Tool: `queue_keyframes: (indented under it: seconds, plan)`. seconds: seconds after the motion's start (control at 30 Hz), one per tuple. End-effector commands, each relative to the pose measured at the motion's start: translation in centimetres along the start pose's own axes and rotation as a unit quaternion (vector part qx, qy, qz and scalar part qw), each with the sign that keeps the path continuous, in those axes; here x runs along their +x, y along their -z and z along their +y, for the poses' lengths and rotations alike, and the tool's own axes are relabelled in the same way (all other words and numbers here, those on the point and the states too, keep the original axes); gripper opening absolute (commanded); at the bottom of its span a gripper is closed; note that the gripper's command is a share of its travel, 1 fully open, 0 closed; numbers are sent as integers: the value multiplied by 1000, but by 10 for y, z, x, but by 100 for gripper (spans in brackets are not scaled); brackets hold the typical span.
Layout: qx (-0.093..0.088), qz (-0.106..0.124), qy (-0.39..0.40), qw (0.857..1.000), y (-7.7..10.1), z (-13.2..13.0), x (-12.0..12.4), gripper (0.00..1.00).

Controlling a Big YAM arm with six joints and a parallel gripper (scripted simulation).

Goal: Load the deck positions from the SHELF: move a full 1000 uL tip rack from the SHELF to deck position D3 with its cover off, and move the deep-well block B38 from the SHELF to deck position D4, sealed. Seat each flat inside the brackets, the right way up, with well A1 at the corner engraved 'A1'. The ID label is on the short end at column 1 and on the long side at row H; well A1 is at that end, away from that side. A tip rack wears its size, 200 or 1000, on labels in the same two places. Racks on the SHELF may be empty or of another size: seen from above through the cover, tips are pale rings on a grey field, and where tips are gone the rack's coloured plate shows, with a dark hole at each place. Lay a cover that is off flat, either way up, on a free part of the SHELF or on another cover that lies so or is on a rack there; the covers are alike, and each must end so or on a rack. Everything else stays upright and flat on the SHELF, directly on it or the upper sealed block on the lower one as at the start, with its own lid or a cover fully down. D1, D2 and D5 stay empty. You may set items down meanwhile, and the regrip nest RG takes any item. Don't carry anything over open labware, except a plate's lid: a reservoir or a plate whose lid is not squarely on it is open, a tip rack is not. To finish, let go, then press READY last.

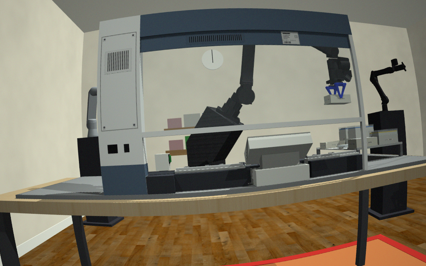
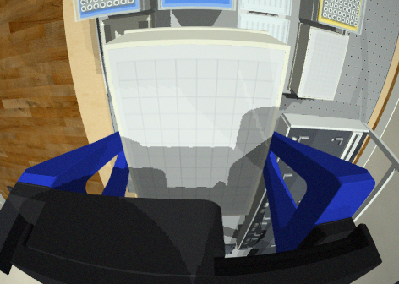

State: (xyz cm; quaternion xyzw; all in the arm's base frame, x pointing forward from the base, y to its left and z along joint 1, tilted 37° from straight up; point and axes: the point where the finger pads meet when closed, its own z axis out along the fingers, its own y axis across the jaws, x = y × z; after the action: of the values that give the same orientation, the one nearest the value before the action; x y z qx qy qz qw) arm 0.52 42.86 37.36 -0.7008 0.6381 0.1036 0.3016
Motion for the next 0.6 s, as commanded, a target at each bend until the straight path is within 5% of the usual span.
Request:
queue_keyframes:
  seconds: [0.0,0.3,0.33,0.37,0.57]
  plan:
    - [2,-26,-7,1000,20,-6,-14,0]
    - [2,-26,-7,1000,20,-6,-14,0]
    - [2,-43,-14,999,34,-9,-23,0]
    - [2,-26,-7,1000,20,-6,-14,0]
    - [2,-26,-7,1000,20,-6,-14,0]
